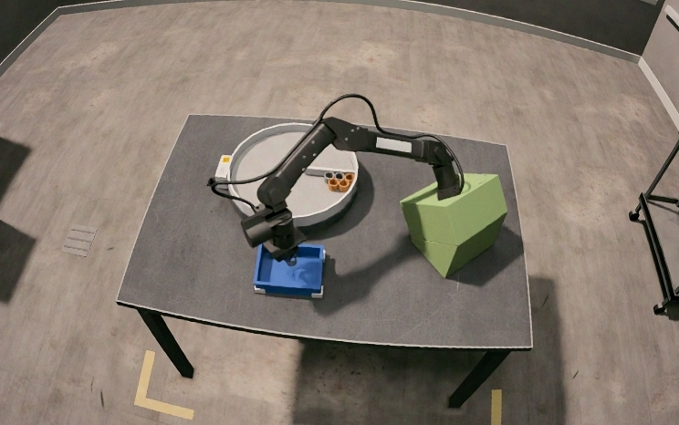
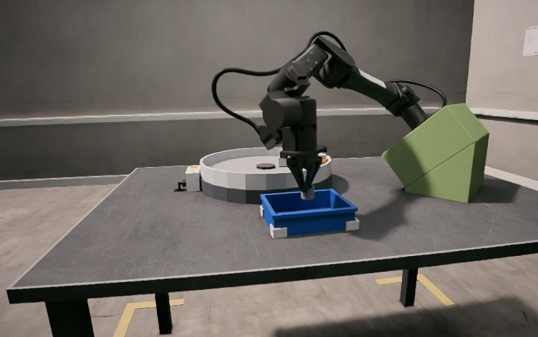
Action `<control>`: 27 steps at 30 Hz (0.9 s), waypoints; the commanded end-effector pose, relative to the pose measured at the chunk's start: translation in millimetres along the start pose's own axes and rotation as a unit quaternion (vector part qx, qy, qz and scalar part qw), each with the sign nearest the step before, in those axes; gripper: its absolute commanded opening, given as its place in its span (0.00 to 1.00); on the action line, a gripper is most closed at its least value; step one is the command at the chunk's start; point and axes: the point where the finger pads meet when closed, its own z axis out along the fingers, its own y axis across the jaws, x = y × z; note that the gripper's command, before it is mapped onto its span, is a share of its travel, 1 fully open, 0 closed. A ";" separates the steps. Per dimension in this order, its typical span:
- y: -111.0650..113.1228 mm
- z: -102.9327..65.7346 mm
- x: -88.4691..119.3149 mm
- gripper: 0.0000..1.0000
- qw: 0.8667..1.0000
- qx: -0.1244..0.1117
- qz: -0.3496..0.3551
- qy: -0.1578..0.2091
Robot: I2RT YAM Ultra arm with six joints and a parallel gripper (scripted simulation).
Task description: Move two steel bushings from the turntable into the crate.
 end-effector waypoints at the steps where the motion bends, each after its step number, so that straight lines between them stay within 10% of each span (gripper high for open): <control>1: 14.8 -19.5 0.1 0.00 0.999 -0.035 0.002 -0.008; 27: 13.7 -17.3 2.2 0.00 0.999 -0.031 0.000 -0.007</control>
